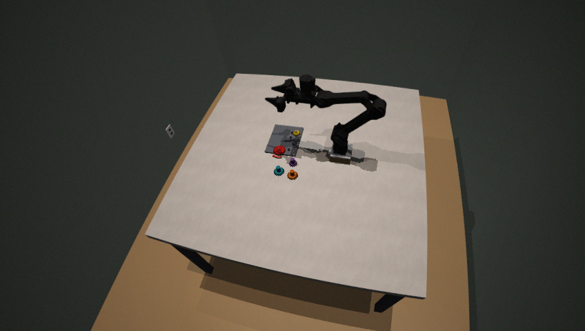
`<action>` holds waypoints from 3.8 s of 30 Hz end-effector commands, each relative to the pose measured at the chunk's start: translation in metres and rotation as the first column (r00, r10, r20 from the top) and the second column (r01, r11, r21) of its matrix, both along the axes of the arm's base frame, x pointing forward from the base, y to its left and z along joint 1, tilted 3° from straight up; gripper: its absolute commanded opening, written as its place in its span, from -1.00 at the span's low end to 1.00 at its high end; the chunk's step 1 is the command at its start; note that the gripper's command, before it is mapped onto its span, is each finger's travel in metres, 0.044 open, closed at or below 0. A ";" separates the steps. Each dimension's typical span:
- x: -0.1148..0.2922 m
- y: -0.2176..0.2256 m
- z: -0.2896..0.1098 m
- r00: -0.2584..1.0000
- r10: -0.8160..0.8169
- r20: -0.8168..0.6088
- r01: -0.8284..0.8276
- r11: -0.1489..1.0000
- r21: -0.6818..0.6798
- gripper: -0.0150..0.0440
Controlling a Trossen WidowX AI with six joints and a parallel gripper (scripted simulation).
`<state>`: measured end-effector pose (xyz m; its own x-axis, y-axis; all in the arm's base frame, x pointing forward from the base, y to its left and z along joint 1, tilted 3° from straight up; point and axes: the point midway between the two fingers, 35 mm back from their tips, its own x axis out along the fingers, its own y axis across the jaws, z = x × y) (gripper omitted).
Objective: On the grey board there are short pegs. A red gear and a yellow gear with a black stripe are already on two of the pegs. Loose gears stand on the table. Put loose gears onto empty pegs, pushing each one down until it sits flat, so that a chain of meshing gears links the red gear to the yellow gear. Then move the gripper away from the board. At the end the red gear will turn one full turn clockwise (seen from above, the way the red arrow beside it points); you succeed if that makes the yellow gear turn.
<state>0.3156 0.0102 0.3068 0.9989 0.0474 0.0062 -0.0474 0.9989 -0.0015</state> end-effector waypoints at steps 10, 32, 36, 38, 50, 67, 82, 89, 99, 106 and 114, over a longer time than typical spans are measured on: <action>0.015 0.063 -0.122 0.803 0.128 -0.582 -0.099 0.992 0.082 1.00; -0.091 0.110 -0.261 0.026 -0.088 -0.996 -0.171 0.981 -0.091 1.00; -0.091 0.110 -0.262 0.026 -0.088 -0.996 -0.171 0.981 -0.091 1.00; -0.091 0.110 -0.265 0.026 -0.088 -0.996 -0.171 0.981 -0.091 1.00; -0.091 0.109 -0.284 0.026 -0.088 -0.996 -0.171 0.981 -0.092 1.00; -0.091 0.109 -0.289 0.026 -0.089 -0.996 -0.171 0.981 -0.092 0.29; -0.091 0.109 -0.289 0.026 -0.089 -0.996 -0.171 0.981 -0.092 -0.45; -0.089 0.111 -0.282 0.026 -0.088 -0.996 -0.171 0.981 -0.092 -0.49; -0.085 0.114 -0.261 0.027 -0.088 -0.996 -0.172 0.981 -0.091 -0.49; -0.082 0.116 -0.246 0.027 -0.087 -0.996 -0.171 0.981 -0.091 -0.49; -0.081 0.118 -0.228 0.027 -0.087 -0.996 -0.171 0.981 -0.091 -0.49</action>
<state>0.2321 0.1273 0.0702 0.0140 -0.0414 -0.9990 -0.1778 0.9831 -0.0432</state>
